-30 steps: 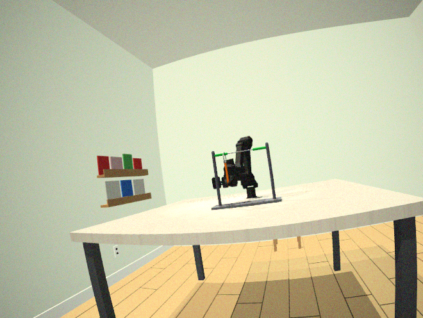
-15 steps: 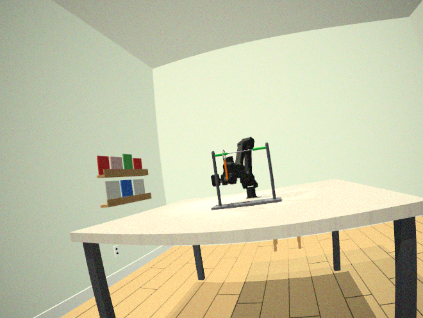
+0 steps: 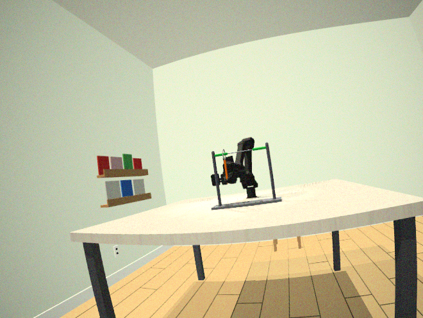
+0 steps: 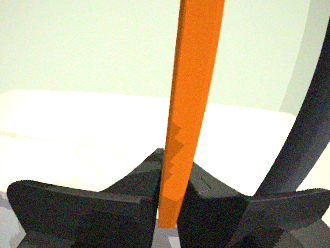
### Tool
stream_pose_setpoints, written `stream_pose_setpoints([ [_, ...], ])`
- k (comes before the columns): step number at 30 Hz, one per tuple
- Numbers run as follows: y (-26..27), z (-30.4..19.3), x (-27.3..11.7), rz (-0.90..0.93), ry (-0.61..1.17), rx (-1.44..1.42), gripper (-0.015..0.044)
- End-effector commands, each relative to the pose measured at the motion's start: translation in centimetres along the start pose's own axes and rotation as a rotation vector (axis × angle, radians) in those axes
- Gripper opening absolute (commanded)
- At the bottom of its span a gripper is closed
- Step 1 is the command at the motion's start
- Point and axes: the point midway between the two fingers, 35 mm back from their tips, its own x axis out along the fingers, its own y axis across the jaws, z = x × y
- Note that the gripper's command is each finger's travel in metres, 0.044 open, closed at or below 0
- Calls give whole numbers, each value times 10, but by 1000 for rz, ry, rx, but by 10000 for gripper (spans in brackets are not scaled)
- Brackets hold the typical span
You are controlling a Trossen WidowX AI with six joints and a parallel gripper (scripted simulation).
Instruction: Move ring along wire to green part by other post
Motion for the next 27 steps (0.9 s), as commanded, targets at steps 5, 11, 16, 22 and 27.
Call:
stream_pose_setpoints([
  [5,0,1,0,4,-3,-5,-150],
  [11,1,1,0,4,-2,-4,-150],
  [16,6,1,0,5,-1,-2,-150],
  [22,12,1,0,6,0,0,-150],
  [27,17,1,0,7,1,2,-150],
])
